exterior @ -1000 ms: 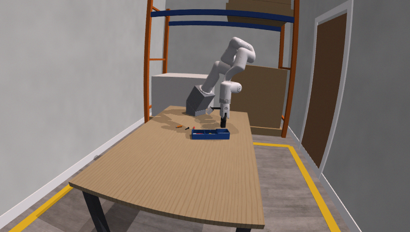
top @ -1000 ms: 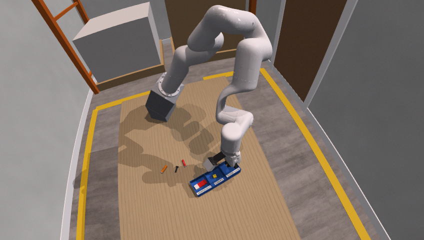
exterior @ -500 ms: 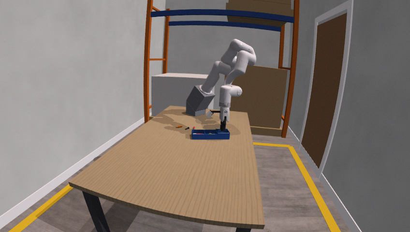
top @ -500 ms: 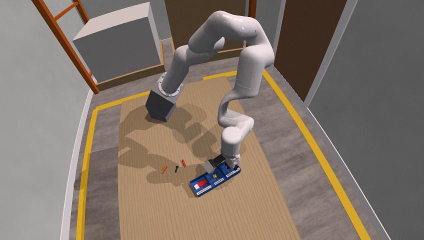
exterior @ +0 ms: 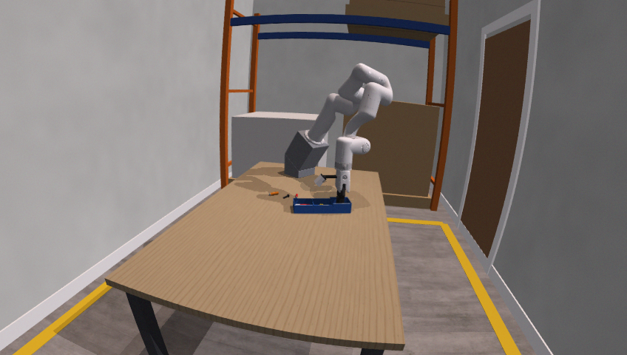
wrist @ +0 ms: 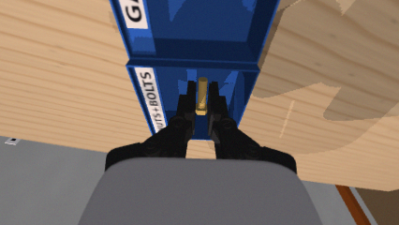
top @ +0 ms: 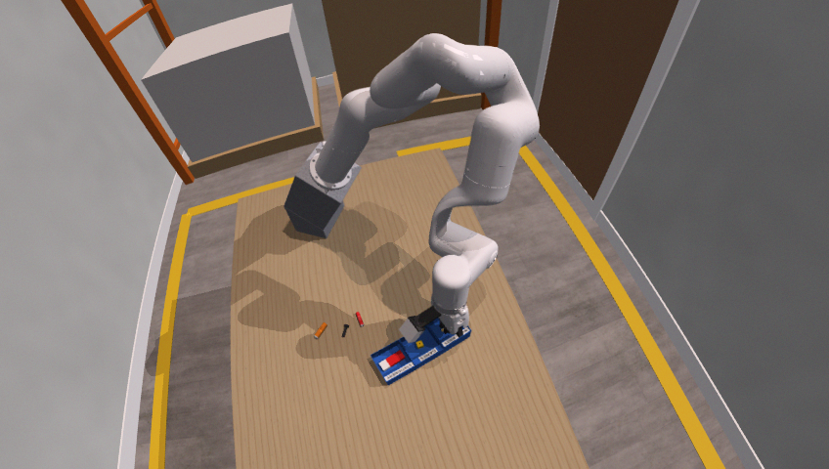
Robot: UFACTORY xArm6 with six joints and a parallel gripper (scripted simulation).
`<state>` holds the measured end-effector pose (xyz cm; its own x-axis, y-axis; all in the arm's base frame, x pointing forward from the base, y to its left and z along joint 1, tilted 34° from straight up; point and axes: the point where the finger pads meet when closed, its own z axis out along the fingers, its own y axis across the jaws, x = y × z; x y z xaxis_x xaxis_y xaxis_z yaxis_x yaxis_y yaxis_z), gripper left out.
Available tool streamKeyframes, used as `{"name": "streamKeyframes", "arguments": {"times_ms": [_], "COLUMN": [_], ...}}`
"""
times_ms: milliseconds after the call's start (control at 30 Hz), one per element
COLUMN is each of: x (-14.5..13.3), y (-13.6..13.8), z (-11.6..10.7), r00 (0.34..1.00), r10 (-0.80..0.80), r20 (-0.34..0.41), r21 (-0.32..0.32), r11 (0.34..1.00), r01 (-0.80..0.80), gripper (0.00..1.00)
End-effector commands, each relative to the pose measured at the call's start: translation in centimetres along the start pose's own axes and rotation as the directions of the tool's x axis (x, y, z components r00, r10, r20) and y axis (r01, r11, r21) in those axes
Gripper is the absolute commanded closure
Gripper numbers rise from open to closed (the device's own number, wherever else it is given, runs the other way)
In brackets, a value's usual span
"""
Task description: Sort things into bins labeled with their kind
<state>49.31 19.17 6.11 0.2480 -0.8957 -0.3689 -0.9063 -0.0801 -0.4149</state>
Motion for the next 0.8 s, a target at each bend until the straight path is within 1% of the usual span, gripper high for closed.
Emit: {"name": "streamKeyframes", "arguments": {"times_ms": [0, 267, 300, 767], "x": [-0.01, 0.0, 0.0, 0.0], "y": [-0.1, -0.09, -0.08, -0.09], "z": [0.07, 0.08, 0.08, 0.07], "r00": [1.0, 1.0, 1.0, 1.0], "r10": [0.0, 0.0, 0.0, 0.0], "r20": [0.0, 0.0, 0.0, 0.0], "r21": [0.003, 0.003, 0.003, 0.003], "r11": [1.0, 1.0, 1.0, 1.0], "r01": [0.0, 0.0, 0.0, 0.0], "gripper": [1.0, 1.0, 0.71, 0.71]}}
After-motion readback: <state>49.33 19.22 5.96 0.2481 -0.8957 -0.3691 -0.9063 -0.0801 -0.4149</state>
